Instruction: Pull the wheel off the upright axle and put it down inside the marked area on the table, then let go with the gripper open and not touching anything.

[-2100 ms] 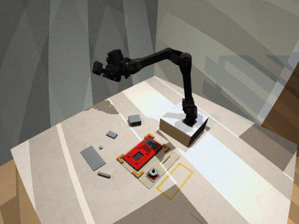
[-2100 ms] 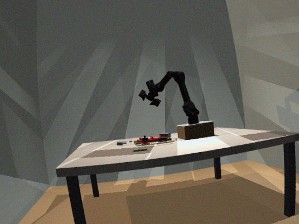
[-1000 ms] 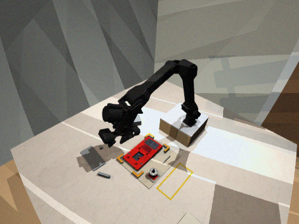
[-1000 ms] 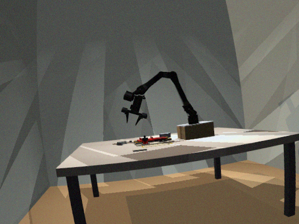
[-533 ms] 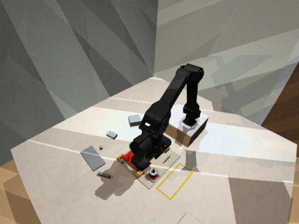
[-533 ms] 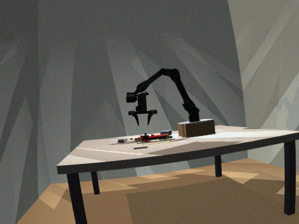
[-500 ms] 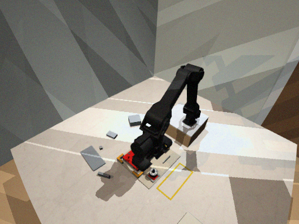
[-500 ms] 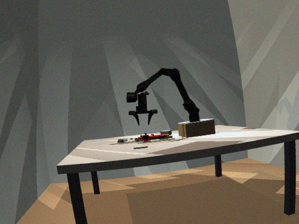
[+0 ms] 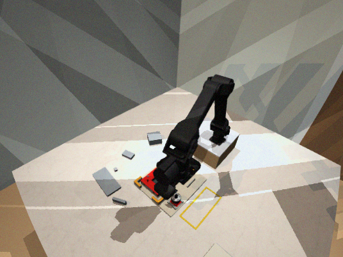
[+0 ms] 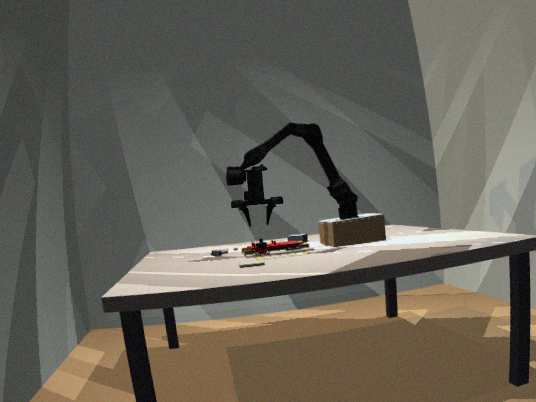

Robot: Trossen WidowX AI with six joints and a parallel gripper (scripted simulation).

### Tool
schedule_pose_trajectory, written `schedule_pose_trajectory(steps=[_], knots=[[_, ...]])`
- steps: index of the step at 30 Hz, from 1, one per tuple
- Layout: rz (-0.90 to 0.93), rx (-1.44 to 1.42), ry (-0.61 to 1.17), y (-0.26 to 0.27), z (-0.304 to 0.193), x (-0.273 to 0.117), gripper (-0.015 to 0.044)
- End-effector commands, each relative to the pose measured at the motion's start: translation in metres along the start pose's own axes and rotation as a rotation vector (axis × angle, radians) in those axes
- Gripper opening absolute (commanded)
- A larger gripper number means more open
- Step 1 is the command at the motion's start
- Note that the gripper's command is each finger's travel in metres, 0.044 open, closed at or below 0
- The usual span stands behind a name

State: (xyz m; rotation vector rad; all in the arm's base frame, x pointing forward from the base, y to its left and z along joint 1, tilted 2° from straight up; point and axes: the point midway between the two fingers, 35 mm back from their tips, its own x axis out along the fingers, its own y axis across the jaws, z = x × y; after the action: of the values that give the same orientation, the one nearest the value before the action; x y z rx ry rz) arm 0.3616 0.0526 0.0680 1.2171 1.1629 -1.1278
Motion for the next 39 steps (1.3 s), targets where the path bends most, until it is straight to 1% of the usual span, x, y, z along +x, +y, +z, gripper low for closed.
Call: schedule_pose_trajectory(steps=[1, 5, 7, 17, 21, 29, 34, 35, 39], knots=[[-0.013, 0.006, 0.001, 0.000, -0.001, 0.022, 0.0300], [-0.013, 0.006, 0.001, 0.000, 0.000, 0.059, 0.0300], [-0.013, 0.006, 0.001, -0.002, 0.000, 0.070, 0.0300], [-0.013, 0.006, 0.001, -0.003, 0.001, 0.074, 0.0300], [-0.008, 0.006, -0.001, -0.001, 0.001, 0.070, 0.0195], [-0.008, 0.006, -0.001, -0.001, 0.001, 0.070, 0.0142], [-0.008, 0.006, -0.001, -0.001, 0.001, 0.069, 0.0010], [-0.008, 0.006, -0.001, -0.001, 0.001, 0.069, 0.0000], [-0.009, 0.006, -0.001, -0.001, 0.001, 0.068, 0.0000]])
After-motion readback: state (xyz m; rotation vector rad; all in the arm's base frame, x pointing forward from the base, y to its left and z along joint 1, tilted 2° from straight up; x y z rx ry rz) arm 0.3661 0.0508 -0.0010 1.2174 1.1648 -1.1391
